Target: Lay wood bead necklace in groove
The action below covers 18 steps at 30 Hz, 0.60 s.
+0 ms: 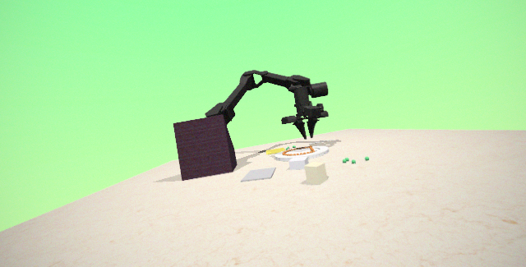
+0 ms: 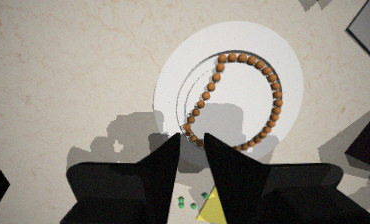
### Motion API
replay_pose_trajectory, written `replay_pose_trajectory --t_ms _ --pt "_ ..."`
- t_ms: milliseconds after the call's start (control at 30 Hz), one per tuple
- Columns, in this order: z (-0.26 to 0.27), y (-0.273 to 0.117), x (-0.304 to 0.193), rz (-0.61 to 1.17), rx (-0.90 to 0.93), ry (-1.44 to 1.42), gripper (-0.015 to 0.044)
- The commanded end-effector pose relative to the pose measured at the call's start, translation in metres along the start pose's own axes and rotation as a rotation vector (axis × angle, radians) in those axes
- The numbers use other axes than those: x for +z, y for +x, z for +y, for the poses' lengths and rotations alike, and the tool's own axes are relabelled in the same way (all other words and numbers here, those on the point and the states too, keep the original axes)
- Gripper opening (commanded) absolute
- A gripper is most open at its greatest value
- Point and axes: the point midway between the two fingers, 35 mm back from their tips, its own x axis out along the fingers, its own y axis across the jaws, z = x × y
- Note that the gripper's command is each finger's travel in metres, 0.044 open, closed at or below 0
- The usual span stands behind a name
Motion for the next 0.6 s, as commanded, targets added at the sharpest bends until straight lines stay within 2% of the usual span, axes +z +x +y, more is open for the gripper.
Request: replay_pose_trajectory --t_ms 0,200,367,400,567 --pt "0.004 -0.004 -0.005 0.003 0.009 0.107 0.012" --pt "0.004 -0.003 -0.005 0.003 0.009 0.107 0.012" --pt "0.004 0.013 -0.005 0.003 0.009 0.107 0.012" --pt "0.005 0.004 -0.005 -0.001 0.012 0.095 0.012" --pt "0.005 0.008 -0.005 -0.001 0.012 0.096 0.012"
